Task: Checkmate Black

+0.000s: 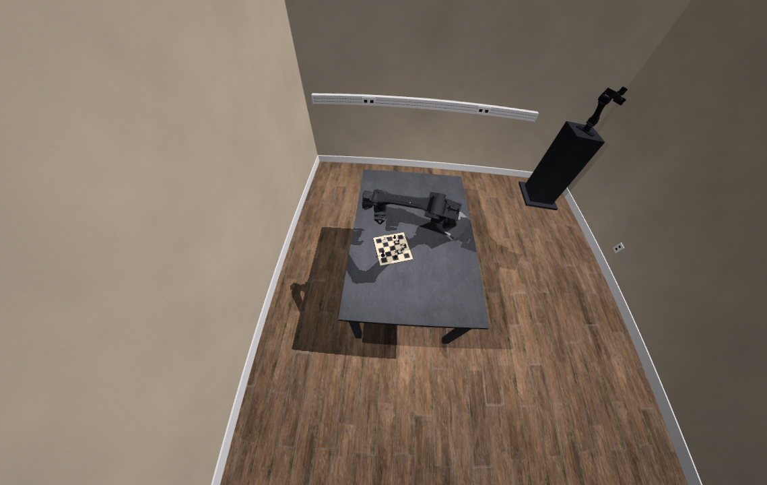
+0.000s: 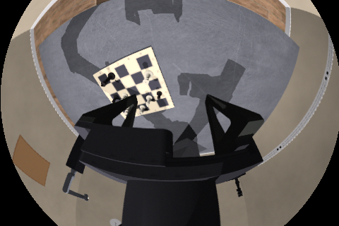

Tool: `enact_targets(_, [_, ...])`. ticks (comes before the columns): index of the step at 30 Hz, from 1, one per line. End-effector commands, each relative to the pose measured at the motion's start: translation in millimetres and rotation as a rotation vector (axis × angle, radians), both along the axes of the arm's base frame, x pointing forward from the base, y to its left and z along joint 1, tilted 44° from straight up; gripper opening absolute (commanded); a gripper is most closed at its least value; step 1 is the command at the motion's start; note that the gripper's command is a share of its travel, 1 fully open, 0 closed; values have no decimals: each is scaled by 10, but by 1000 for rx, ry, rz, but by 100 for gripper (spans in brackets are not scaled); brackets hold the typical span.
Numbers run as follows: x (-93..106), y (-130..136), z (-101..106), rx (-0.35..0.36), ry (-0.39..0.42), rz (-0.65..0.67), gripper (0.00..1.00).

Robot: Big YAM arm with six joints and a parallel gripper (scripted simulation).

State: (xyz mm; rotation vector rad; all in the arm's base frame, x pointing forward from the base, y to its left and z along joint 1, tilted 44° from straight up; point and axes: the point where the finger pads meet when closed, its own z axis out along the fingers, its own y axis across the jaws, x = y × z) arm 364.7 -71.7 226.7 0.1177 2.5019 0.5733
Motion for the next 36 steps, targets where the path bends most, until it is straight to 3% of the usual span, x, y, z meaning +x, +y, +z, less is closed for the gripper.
enact_targets(1, [-93,277,119,60,0,-81,100])
enact_targets(8, [-294,619,121,123,13,-106,100])
enact_targets(13, [-279,600,39,134,40,-117,100])
enact_targets(30, [-280,597,72,134,34,-117,100])
enact_targets(36, [-261,636,15,76,1,-31,100])
